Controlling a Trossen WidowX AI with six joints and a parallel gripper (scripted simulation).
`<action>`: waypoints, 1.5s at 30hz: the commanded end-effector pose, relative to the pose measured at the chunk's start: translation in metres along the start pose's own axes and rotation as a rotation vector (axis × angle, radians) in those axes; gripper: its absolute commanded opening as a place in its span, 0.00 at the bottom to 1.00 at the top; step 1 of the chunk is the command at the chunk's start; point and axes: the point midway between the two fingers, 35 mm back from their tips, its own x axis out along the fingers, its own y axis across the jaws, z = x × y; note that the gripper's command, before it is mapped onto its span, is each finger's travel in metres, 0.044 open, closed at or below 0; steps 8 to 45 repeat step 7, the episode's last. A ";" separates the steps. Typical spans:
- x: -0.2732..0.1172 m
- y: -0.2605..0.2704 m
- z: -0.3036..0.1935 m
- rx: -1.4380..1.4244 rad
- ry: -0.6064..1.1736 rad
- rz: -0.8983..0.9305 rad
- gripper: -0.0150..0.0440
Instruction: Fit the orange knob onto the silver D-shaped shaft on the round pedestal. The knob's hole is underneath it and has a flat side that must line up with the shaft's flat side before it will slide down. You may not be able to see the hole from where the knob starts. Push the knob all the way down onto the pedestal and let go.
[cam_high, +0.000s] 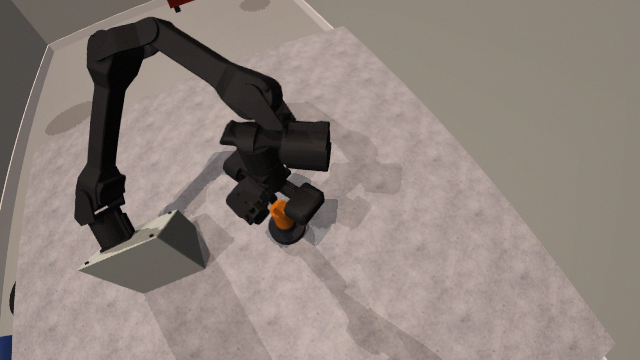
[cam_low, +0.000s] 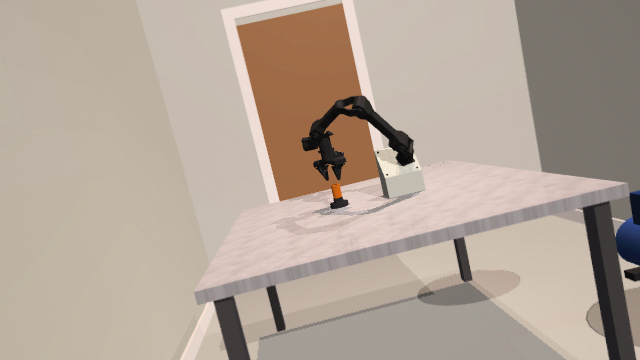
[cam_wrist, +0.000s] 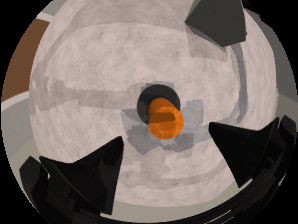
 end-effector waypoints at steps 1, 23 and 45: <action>-0.026 -0.001 0.000 -0.008 0.001 0.007 1.00; -0.026 0.000 0.000 -0.008 0.001 0.007 1.00; -0.026 0.000 0.000 -0.008 0.001 0.007 1.00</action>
